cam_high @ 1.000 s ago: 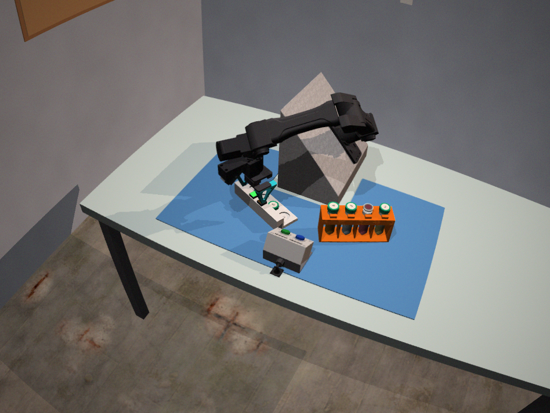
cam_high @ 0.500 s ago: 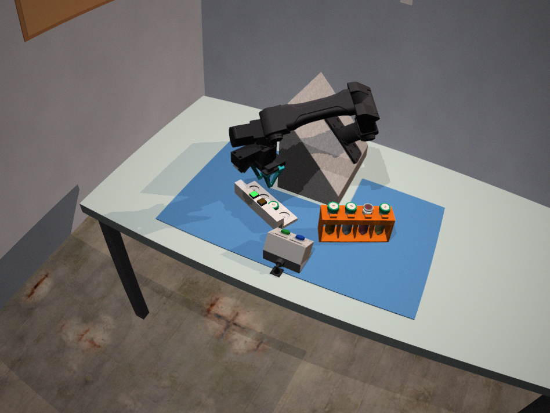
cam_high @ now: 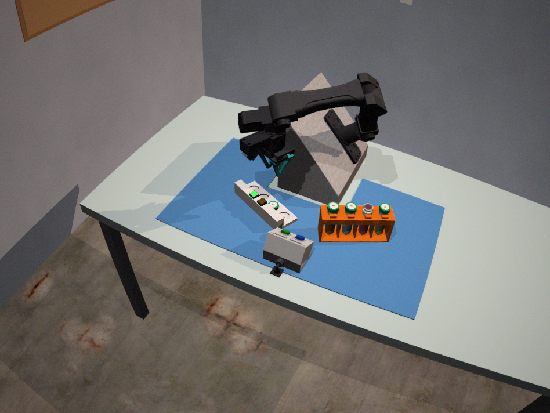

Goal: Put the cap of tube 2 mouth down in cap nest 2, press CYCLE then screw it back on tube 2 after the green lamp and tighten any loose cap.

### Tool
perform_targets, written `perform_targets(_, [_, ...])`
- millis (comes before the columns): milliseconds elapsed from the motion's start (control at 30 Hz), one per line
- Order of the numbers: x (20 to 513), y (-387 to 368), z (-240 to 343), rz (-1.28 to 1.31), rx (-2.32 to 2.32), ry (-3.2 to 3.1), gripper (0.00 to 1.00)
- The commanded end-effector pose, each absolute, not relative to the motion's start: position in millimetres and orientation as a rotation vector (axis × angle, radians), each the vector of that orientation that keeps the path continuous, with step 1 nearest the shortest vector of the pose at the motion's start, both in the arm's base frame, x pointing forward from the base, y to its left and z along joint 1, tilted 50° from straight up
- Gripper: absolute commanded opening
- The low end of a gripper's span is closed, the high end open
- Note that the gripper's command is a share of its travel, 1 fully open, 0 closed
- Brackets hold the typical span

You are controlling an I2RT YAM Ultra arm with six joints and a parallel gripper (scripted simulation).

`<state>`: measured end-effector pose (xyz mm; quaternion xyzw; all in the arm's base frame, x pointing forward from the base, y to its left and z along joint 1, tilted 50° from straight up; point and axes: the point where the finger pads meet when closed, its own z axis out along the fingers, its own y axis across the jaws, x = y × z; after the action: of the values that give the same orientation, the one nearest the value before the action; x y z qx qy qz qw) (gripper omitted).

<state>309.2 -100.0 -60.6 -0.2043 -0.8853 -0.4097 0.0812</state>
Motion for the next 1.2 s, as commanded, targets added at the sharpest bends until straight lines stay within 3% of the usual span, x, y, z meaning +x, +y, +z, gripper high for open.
perform_targets(0, [309,-104,-58,-1.227,-0.619,-2.652,0.47])
perform_targets(1167, [314,-6,-143,-1.23,-0.619,-2.651,0.47])
